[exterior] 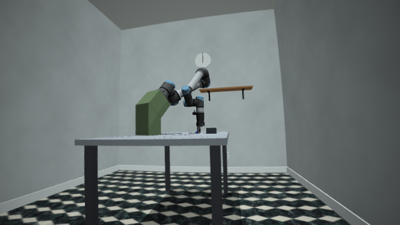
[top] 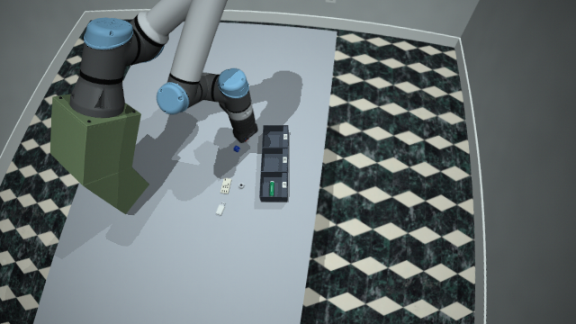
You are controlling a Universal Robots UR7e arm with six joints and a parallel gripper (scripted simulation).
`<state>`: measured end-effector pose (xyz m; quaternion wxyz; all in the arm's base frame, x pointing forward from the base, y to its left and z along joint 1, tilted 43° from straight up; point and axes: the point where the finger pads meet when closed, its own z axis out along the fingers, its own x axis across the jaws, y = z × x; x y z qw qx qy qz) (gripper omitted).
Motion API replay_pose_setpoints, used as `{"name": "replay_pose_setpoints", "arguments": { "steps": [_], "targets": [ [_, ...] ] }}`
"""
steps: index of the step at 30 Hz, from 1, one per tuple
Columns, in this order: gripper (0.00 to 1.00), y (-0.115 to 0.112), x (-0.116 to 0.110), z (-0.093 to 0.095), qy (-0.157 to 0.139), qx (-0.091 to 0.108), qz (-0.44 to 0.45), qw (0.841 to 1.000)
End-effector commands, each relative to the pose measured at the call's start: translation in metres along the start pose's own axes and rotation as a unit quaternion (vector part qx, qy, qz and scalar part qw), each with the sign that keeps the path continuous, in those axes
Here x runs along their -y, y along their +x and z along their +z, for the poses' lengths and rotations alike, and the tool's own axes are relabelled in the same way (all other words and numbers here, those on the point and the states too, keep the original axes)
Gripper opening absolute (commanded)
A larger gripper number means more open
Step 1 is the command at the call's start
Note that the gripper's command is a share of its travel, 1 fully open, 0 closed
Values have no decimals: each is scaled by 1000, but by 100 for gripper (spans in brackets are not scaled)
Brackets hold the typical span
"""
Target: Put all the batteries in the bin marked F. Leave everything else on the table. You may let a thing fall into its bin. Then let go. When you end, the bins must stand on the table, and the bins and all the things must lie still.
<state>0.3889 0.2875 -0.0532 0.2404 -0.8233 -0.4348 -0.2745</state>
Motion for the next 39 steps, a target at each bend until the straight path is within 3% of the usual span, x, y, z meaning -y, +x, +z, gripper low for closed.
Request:
{"name": "replay_pose_setpoints", "arguments": {
  "steps": [1,17,39],
  "targets": [
    [31,0,0,0,0,0,0,1000],
    [31,0,0,0,0,0,0,1000],
    [31,0,0,-60,0,0,0,1000]
  ]
}}
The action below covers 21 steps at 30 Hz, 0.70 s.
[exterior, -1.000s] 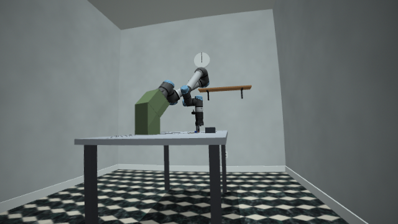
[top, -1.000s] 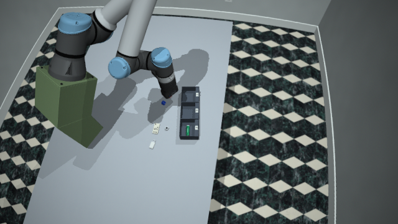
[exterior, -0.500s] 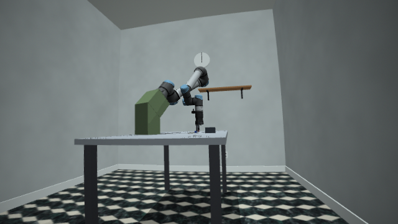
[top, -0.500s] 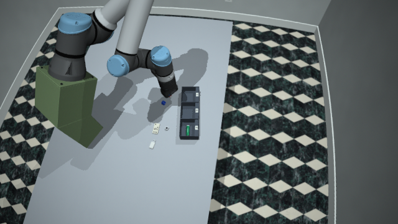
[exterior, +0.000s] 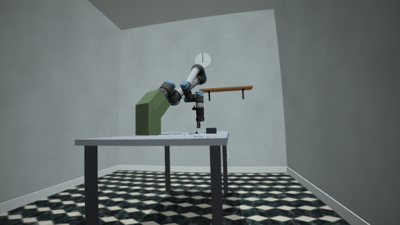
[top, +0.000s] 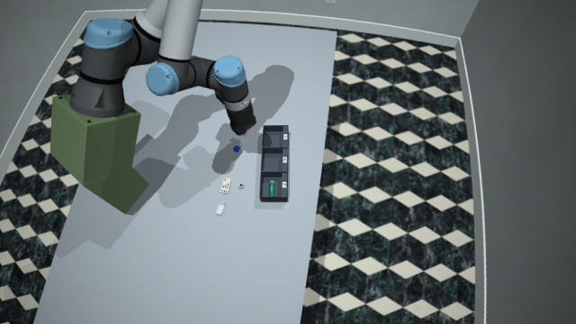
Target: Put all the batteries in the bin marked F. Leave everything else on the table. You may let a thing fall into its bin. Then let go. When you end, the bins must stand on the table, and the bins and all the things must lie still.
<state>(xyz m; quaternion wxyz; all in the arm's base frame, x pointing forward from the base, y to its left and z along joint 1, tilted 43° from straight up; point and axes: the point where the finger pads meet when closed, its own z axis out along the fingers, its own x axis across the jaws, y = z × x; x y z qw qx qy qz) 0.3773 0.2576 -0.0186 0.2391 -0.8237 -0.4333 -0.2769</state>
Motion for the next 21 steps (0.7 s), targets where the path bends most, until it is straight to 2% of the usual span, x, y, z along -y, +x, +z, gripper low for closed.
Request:
{"name": "replay_pose_setpoints", "arguments": {
  "steps": [1,19,21],
  "targets": [
    [31,0,0,-13,2,1,-1,1000],
    [31,0,0,-13,2,1,-1,1000],
    [31,0,-1,-19,2,1,-1,1000]
  ]
}}
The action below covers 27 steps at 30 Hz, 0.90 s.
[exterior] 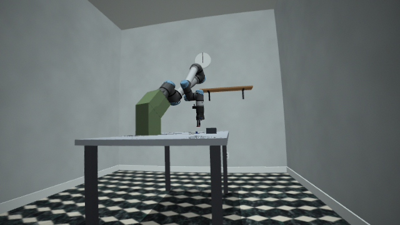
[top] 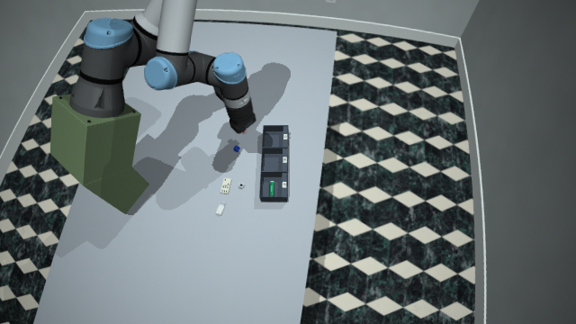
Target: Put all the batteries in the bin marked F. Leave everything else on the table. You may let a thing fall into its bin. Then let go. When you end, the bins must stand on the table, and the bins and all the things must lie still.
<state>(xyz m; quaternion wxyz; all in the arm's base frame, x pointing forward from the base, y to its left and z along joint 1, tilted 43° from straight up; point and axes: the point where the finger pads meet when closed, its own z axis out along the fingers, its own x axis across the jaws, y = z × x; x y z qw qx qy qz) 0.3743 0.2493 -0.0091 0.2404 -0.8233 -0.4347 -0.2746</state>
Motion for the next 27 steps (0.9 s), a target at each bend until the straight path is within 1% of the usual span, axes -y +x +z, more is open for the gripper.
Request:
{"name": "replay_pose_setpoints", "arguments": {
  "steps": [1,6,13,15,27],
  "targets": [
    [31,0,0,-6,0,0,0,1000],
    [31,0,0,-6,0,0,0,1000],
    [31,-10,-41,-6,0,0,0,1000],
    [31,-10,-41,-6,0,0,0,1000],
    [31,-29,-111,-7,0,0,0,1000]
  ]
}}
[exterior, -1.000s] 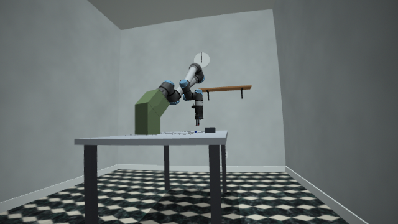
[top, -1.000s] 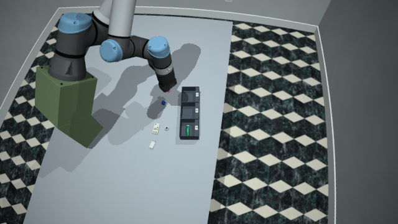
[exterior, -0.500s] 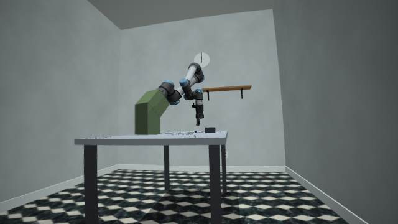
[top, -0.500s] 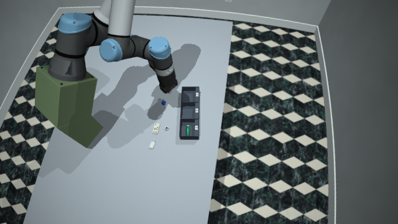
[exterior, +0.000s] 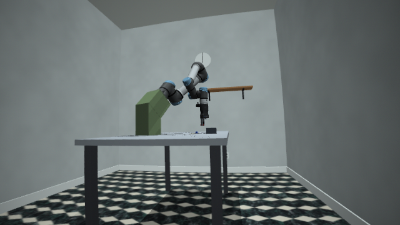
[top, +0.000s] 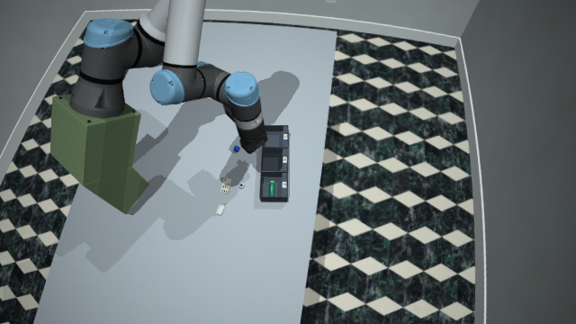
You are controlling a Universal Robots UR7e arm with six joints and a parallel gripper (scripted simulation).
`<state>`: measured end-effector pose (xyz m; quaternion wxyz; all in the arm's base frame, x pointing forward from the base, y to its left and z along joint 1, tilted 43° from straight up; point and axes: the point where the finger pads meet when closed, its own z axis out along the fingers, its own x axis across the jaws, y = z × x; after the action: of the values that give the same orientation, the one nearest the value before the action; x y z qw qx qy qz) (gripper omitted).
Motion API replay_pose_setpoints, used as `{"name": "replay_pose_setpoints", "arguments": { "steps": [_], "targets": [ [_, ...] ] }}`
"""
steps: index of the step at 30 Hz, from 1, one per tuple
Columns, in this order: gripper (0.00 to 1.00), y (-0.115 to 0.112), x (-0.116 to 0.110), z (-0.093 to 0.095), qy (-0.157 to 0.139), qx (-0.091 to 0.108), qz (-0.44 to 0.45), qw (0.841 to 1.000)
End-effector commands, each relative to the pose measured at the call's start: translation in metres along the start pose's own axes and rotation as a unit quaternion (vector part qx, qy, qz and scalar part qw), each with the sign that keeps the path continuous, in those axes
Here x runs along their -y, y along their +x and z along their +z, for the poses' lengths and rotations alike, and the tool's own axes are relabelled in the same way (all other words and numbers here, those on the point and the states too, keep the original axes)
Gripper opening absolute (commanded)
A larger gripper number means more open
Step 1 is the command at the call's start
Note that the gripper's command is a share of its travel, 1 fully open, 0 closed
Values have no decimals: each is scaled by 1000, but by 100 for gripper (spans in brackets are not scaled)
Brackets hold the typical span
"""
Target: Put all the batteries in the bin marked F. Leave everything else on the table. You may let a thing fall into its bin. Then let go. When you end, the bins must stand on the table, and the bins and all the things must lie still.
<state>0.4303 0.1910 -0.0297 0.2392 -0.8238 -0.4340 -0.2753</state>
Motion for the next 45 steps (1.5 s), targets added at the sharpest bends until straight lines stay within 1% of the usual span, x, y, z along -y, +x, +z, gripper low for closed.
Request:
{"name": "replay_pose_setpoints", "arguments": {
  "steps": [1,3,7,10,15,20,22,23,28,35,45],
  "targets": [
    [31,-9,-36,2,1,0,-1,1000],
    [31,-12,-48,2,1,0,-1,1000],
    [31,-12,-49,2,1,0,-1,1000],
    [31,-17,-66,2,1,0,74,997],
    [31,-24,-95,2,1,0,135,991],
    [31,-32,-124,2,0,-1,197,980],
    [31,-32,-124,2,0,-1,197,980],
    [31,-32,-126,2,0,-1,233,972],
    [31,-33,-130,2,1,-1,288,957],
    [31,-33,-130,2,1,0,371,929],
    [31,-32,-127,2,1,0,371,929]
  ]
}}
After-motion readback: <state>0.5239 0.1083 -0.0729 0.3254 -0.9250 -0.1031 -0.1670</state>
